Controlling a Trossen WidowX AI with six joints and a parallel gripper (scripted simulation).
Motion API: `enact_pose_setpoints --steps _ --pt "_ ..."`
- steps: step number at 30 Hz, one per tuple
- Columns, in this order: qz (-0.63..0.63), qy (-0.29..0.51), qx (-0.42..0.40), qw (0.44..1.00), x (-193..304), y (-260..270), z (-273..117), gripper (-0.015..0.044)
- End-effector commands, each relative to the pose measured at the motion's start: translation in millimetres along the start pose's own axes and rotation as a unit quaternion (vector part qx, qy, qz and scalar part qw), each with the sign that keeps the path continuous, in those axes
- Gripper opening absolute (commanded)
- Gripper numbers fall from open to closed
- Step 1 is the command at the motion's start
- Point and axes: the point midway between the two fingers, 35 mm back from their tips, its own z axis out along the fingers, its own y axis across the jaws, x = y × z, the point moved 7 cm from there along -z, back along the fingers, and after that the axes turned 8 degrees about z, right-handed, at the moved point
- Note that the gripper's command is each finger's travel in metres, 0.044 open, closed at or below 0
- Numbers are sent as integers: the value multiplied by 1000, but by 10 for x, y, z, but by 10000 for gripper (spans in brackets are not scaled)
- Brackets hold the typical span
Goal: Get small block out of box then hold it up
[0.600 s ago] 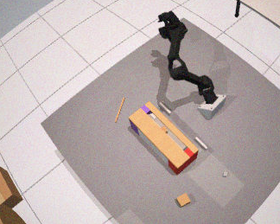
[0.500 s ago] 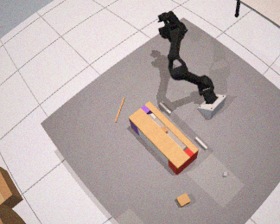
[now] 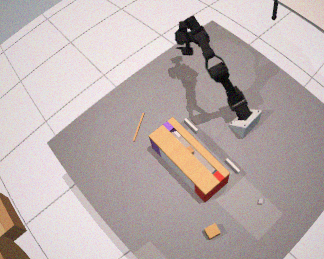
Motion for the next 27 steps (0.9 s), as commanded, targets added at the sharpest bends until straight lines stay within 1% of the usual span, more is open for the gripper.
enact_pose_setpoints --steps 1,8,16,22,27 --pt "65 -13 -29 997 -52 89 179 400" --pt "194 -27 -106 975 -217 398 553 400" --pt "319 -13 -207 925 -535 898 901 400" --pt "389 16 -282 877 -851 1357 1048 400" --pt "430 51 -341 834 -1148 1771 1051 400"
